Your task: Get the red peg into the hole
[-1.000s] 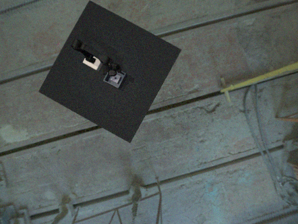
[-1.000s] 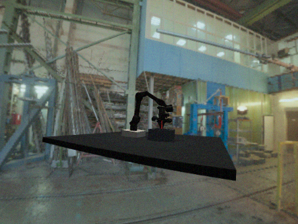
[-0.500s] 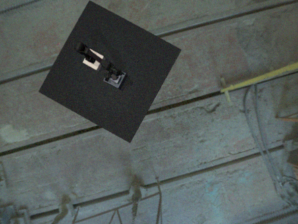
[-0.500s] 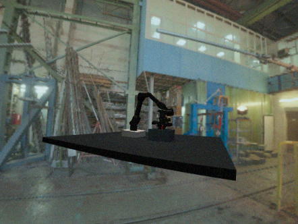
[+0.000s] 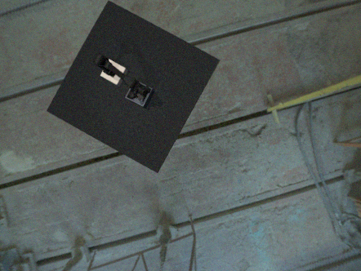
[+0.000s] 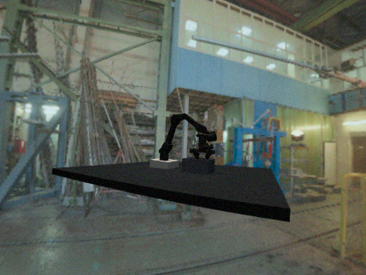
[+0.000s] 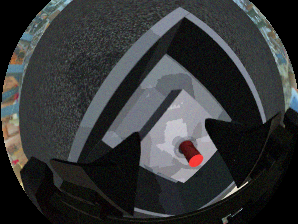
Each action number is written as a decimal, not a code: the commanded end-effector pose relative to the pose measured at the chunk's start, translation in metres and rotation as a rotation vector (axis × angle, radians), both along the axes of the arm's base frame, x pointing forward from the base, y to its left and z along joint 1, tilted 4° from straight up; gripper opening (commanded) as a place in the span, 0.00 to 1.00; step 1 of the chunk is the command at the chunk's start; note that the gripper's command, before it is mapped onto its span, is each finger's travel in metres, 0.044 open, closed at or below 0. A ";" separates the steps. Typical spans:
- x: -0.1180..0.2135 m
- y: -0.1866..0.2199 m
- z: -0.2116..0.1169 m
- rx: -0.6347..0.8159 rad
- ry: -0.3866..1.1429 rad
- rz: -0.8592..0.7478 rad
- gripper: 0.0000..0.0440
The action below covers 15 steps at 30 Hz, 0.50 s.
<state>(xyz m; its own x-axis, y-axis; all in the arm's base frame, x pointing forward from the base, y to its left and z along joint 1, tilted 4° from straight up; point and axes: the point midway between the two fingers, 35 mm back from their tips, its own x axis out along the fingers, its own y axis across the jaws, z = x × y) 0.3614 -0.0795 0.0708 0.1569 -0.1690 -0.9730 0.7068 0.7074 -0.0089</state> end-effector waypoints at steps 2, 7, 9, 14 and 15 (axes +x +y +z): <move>0.014 -0.002 0.007 0.032 -0.006 0.014 1.00; 0.031 0.002 0.019 0.074 -0.025 0.037 1.00; 0.038 0.005 0.024 0.088 -0.037 0.048 1.00; 0.055 0.011 0.039 0.117 -0.075 0.074 1.00; 0.058 0.012 0.042 0.122 -0.083 0.079 1.00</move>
<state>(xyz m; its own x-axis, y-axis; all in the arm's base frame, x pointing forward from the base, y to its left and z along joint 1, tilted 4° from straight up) 0.3783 -0.0828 0.0848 0.0883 -0.0781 -0.9930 0.6781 0.7349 0.0025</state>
